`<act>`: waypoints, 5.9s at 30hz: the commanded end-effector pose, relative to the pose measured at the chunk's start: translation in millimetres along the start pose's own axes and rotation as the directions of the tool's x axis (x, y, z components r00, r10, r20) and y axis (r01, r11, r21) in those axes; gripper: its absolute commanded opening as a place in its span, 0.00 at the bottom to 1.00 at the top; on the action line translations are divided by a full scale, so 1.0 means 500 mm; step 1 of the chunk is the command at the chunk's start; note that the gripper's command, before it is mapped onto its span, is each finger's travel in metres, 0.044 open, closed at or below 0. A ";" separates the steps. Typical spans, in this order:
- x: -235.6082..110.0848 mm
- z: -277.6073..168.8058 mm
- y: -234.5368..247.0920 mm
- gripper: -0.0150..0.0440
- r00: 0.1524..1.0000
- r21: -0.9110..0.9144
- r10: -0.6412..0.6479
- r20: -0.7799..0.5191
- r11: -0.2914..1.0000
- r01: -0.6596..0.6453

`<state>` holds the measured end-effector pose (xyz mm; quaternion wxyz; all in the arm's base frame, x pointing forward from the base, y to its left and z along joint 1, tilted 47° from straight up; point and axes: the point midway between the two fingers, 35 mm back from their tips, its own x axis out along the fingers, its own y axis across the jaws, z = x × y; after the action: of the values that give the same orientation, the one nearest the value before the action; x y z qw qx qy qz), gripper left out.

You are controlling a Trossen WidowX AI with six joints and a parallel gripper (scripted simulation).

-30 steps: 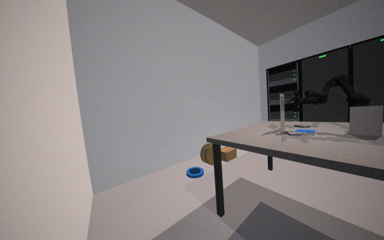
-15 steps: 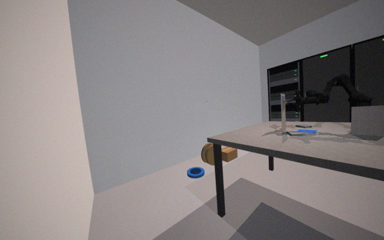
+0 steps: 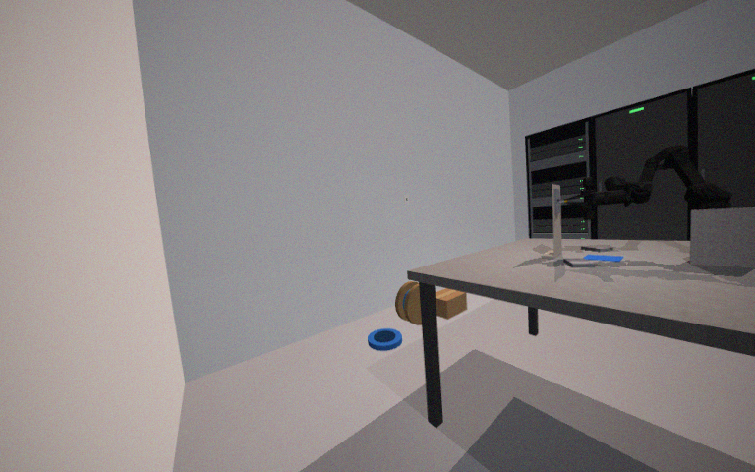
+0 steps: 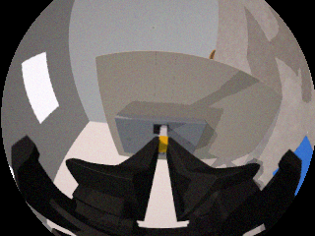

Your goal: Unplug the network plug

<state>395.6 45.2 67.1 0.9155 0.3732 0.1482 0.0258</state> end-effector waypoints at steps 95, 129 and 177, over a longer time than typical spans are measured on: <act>-0.108 -0.008 0.002 0.25 1.000 0.000 -0.002 0.006 1.000 0.002; -0.128 -0.051 0.054 0.25 0.989 0.047 -0.151 0.006 0.988 0.150; -0.209 -0.092 -0.308 0.25 0.543 0.253 -0.821 0.176 0.571 0.781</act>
<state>270.6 -49.5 -43.8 0.8080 0.3261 0.1809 -0.4562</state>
